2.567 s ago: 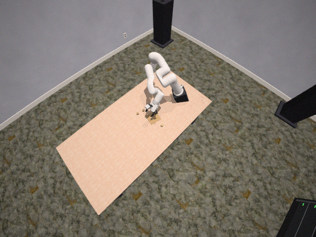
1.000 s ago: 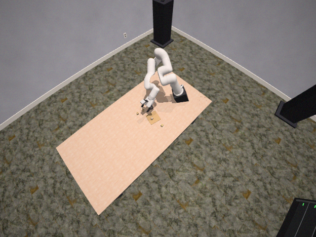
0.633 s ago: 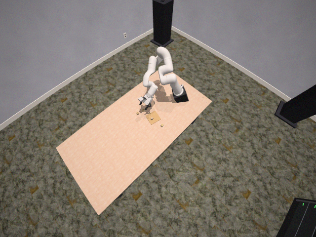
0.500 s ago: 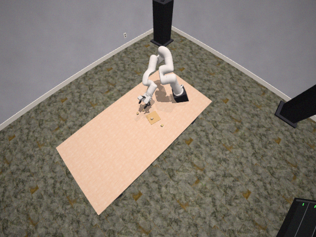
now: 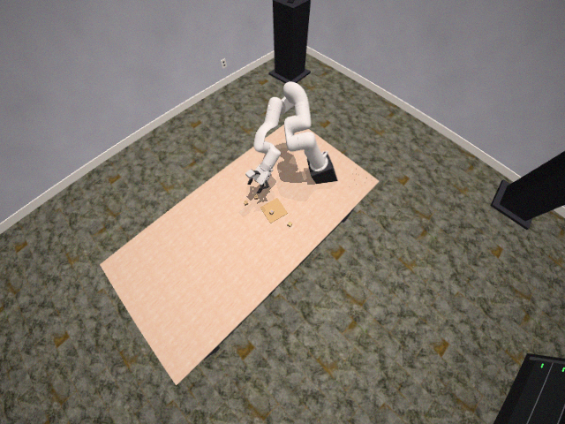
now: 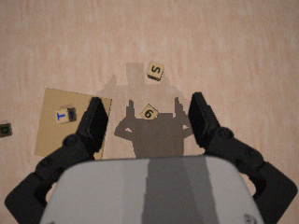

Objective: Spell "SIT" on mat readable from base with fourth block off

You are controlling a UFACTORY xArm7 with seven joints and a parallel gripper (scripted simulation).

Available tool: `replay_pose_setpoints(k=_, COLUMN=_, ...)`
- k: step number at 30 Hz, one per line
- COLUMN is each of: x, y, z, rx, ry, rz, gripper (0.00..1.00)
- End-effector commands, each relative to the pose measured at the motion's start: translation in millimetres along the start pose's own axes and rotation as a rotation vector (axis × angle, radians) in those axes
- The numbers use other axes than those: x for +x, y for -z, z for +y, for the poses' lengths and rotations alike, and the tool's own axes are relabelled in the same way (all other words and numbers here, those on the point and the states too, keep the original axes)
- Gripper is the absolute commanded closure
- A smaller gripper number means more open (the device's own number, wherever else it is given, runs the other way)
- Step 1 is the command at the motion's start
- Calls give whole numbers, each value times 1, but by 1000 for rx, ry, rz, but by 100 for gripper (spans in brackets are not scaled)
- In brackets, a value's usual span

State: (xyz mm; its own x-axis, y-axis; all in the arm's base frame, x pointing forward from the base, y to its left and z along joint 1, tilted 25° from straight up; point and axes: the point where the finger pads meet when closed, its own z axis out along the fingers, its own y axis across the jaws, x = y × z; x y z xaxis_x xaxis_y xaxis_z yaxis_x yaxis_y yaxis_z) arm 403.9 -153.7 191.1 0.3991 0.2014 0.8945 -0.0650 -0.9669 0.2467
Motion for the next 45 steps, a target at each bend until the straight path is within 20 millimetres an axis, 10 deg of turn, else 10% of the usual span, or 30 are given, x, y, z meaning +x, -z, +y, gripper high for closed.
replay_pose_setpoints(k=1, x=1, y=0, z=0, rx=0, ry=1, rz=1, gripper=0)
replay_pose_setpoints(k=45, x=10, y=-12, z=5, rx=-1, ry=5, rz=-1, gripper=0)
